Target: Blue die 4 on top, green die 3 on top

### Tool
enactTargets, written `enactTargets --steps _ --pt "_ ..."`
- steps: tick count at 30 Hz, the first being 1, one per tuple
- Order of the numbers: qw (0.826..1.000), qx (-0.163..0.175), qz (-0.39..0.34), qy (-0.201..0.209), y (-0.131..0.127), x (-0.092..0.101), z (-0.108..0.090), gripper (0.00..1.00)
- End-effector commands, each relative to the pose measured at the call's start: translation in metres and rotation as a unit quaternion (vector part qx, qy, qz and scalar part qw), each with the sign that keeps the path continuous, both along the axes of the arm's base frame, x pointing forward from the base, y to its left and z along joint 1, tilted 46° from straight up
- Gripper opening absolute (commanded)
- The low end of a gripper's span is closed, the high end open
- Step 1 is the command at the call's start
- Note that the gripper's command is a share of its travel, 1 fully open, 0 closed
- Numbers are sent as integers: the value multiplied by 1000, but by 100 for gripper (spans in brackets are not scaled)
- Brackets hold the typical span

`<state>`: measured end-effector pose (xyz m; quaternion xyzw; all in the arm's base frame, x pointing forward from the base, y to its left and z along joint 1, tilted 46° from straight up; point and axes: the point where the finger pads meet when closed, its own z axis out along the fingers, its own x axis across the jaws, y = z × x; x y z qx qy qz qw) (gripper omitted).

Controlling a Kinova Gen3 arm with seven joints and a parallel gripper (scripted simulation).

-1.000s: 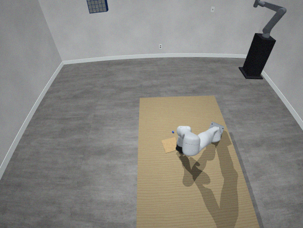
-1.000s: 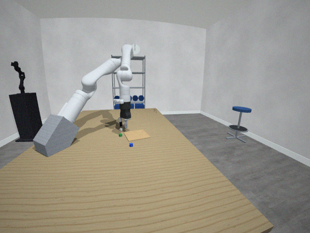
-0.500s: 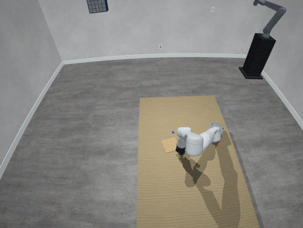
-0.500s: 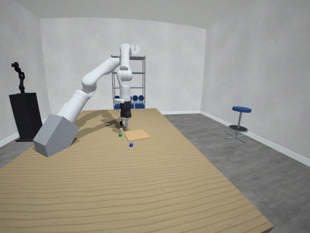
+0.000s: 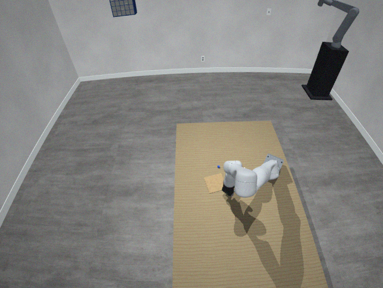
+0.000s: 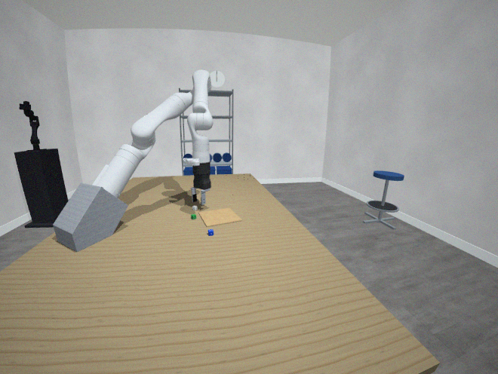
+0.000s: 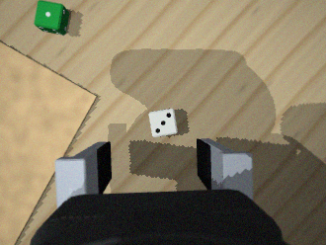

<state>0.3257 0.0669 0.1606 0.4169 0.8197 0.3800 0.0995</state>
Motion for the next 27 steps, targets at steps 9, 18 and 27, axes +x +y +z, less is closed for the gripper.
enactTargets --steps 9,18,27 --pt "1000 0 0 0 0 0 0 100" --pt "1000 0 0 0 0 0 0 100" --pt "1000 0 0 0 -3 -2 3 100"
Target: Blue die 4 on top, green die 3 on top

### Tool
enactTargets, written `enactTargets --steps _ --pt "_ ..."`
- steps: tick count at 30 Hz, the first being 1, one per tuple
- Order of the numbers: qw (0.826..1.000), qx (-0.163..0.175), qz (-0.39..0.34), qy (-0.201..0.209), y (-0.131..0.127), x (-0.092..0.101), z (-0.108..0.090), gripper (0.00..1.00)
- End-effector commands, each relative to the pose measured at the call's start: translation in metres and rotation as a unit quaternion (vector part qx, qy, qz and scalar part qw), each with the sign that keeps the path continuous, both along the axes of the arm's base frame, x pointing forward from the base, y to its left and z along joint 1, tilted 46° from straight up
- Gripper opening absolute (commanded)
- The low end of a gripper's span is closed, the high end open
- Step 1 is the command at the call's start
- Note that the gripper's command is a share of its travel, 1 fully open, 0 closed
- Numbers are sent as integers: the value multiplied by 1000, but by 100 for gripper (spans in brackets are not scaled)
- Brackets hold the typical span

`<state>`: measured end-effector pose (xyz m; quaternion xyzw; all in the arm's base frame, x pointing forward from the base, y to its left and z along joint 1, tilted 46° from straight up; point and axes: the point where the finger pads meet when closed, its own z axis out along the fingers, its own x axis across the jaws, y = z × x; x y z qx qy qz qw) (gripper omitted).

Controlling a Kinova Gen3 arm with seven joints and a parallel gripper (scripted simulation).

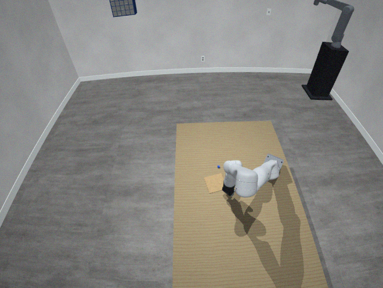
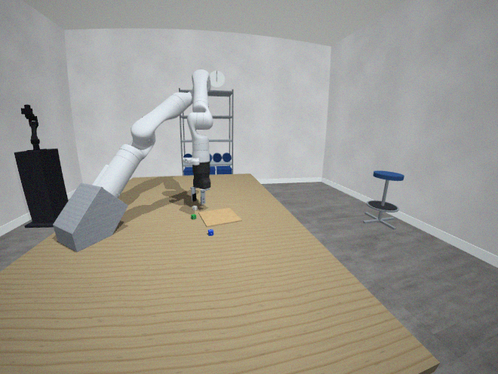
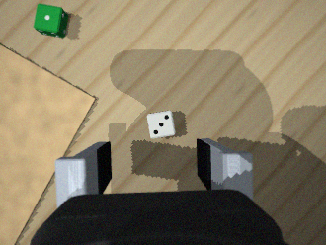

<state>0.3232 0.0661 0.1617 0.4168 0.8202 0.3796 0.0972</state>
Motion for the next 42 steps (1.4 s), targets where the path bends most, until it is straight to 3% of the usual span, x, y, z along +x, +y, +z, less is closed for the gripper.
enactTargets --steps 1,21,42 --pt "1000 -1 -2 -2 -2 0 3 100" --pt "1000 -1 -2 -2 -23 -18 29 100" --pt "1000 -1 -2 -2 -56 -48 71 100"
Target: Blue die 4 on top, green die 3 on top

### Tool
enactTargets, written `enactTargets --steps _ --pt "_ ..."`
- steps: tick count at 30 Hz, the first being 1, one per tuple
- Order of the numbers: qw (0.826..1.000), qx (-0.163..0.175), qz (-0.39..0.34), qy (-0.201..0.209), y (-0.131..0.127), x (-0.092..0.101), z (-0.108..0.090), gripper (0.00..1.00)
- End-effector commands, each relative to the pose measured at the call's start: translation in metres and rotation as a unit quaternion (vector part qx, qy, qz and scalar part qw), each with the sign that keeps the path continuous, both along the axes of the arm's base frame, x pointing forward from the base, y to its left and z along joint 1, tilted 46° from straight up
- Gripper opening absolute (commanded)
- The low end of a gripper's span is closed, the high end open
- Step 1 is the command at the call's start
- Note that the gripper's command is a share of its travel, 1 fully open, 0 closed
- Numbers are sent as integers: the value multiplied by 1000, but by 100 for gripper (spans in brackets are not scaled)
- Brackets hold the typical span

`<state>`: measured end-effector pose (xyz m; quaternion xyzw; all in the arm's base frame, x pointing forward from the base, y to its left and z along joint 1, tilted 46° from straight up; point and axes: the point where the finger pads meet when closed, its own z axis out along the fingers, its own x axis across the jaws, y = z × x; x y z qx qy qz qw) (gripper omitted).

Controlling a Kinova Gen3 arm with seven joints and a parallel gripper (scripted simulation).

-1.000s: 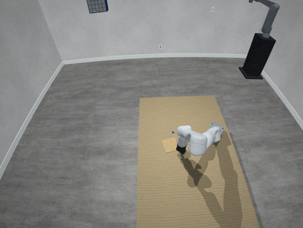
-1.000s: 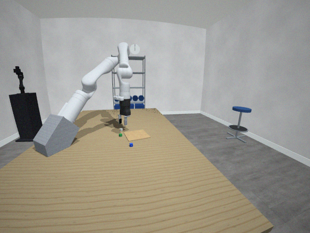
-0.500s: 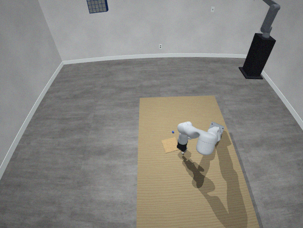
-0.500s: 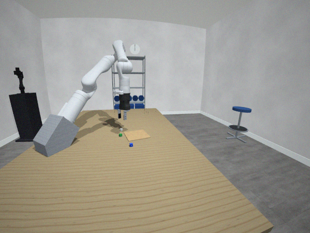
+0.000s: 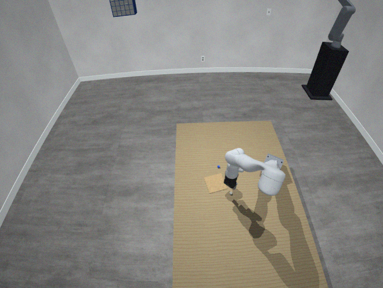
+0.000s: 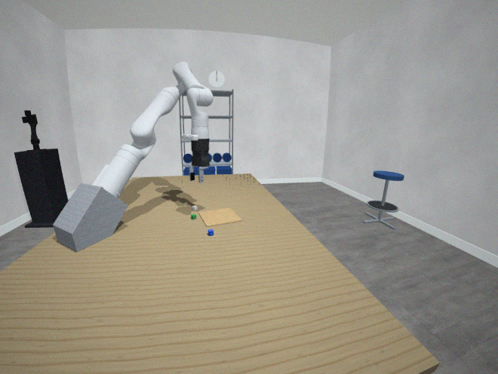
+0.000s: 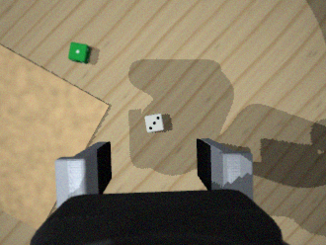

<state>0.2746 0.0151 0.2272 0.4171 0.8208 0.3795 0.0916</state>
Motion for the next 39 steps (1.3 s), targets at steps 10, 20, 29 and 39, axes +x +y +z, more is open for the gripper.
enactTargets --steps 10,20,29,39 --pt "1000 -3 -4 -7 -10 -4 13 100" --pt "1000 -3 -4 -7 -10 -4 13 100" --pt "1000 8 -19 5 -22 5 9 100" --pt "992 60 -96 64 -89 39 -22 100"
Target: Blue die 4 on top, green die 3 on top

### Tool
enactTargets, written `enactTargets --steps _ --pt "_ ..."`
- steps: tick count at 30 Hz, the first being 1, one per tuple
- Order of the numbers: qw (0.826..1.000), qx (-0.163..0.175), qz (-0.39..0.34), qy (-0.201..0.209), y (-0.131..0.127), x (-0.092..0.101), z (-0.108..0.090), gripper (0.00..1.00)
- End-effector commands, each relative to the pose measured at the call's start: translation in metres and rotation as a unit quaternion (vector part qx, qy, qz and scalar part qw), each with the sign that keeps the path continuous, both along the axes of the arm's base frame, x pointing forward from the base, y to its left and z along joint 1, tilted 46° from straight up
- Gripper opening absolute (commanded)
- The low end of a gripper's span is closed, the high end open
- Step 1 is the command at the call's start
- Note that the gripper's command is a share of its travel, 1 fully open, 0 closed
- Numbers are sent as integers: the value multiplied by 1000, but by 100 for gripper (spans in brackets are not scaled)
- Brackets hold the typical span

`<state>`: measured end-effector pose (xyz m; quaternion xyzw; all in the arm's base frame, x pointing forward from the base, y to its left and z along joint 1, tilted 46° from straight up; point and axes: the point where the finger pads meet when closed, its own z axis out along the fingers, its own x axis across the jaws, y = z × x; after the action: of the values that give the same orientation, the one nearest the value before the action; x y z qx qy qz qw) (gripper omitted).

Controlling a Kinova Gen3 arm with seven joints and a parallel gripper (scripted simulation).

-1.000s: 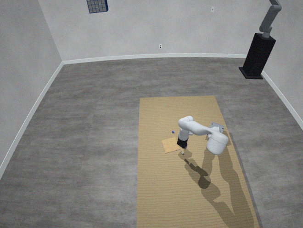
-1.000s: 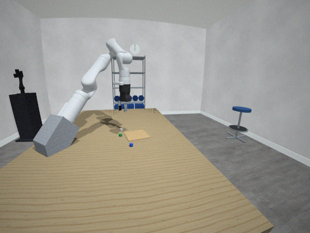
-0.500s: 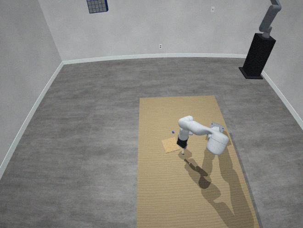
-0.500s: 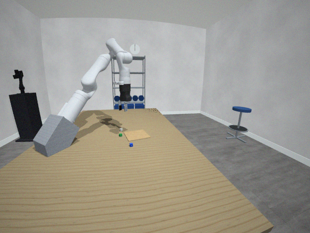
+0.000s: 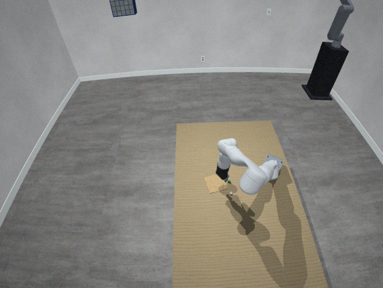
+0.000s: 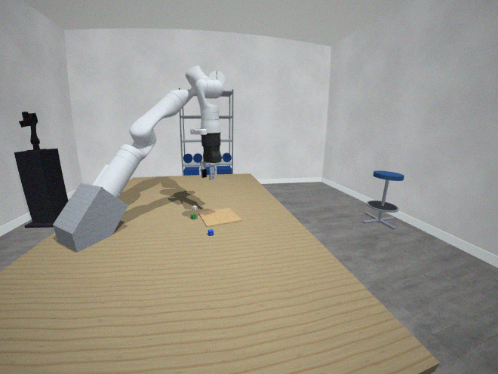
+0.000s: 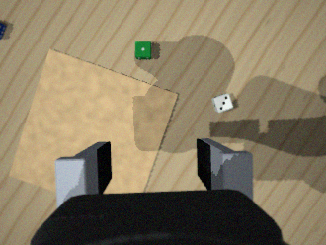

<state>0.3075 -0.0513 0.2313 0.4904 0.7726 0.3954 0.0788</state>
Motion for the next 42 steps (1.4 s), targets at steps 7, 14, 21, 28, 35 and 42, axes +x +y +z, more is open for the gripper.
enactTargets --steps 7,14,21,28,35,42 --pt "993 55 -72 76 -75 18 -62 100" --pt "983 89 -119 112 -124 17 -107 100" --pt "976 105 -139 129 -145 13 -131 100" --pt "976 105 -140 130 -146 12 -132 100" --pt "976 105 -140 130 -146 12 -132 100" --pt "976 105 -140 130 -146 12 -132 100"
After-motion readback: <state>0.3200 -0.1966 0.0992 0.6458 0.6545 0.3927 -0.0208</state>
